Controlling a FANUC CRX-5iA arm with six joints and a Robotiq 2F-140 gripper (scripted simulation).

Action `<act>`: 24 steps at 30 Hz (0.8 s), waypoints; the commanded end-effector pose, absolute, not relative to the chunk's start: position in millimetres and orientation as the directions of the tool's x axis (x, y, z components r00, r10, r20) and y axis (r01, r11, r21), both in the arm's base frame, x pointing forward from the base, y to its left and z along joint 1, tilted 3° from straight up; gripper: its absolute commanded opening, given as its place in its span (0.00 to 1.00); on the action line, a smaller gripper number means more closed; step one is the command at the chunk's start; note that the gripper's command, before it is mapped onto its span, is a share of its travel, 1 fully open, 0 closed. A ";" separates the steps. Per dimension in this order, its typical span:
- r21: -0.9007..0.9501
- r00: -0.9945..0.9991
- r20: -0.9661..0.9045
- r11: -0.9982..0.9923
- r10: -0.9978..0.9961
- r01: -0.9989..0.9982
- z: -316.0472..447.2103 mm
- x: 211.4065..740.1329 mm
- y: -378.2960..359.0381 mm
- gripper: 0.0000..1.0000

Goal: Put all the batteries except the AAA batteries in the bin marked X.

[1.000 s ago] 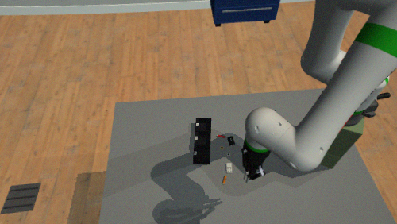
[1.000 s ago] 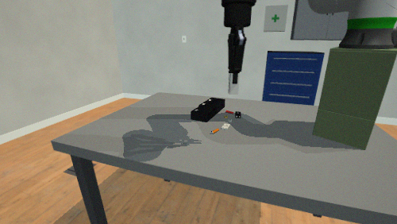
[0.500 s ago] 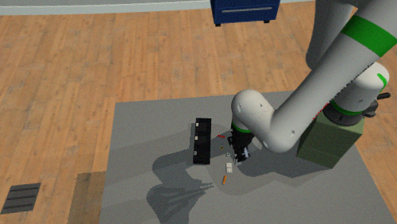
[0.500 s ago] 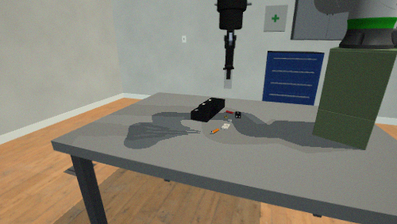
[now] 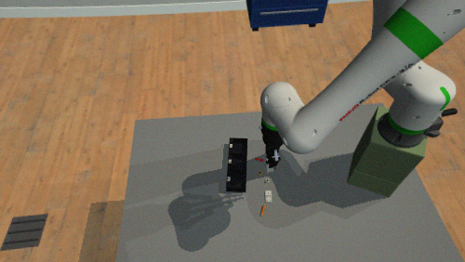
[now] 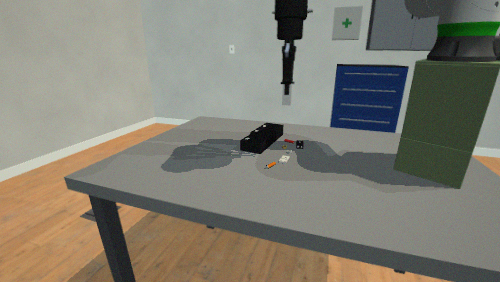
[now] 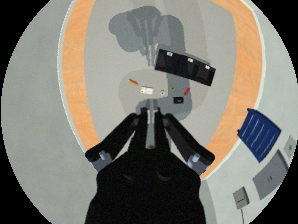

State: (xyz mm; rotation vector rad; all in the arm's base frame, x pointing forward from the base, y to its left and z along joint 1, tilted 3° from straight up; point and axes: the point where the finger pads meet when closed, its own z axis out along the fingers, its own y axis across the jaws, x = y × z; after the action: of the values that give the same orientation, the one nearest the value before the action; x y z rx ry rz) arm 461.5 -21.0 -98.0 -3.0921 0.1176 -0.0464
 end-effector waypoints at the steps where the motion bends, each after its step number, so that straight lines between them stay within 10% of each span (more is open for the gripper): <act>1: -0.049 0.992 0.026 -0.991 -0.125 -0.124 -98.3 461.6 -32.1 0.05; 24: -0.053 0.957 0.018 -0.956 -0.289 -0.288 -129.1 476.9 -108.0 0.05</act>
State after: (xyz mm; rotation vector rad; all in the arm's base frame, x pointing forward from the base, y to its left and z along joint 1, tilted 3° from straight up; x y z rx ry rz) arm 468.0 -88.8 -116.5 -3.0578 0.4516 -0.0401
